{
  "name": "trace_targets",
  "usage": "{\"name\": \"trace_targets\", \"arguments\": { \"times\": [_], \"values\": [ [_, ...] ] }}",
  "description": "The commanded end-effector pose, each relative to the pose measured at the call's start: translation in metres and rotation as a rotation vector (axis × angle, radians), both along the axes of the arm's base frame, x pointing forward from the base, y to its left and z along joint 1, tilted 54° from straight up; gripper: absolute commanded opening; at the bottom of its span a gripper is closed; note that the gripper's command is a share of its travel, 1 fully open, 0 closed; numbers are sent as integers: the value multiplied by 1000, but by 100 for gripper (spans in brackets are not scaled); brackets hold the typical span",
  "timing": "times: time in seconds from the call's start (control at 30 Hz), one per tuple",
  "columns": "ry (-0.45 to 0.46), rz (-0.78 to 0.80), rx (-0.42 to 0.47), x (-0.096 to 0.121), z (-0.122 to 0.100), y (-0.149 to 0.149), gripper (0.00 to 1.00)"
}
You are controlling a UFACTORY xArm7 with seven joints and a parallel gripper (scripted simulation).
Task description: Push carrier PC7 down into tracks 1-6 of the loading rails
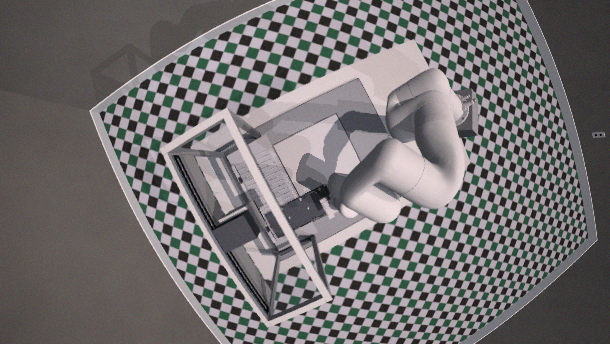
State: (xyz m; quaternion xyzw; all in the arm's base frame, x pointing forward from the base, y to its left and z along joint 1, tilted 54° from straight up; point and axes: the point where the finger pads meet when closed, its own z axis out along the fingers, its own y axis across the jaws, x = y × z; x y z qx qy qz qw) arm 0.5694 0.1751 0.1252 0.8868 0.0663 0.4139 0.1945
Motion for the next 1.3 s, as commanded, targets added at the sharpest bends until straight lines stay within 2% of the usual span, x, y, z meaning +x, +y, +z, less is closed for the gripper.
{"name": "trace_targets", "arguments": {
  "times": [0.0, 1.27],
  "values": [
    [-1, 3, 1, 1, 2, 2, 82],
    [-1, 3, 1, 8, 9, 5, 82]
  ]
}}
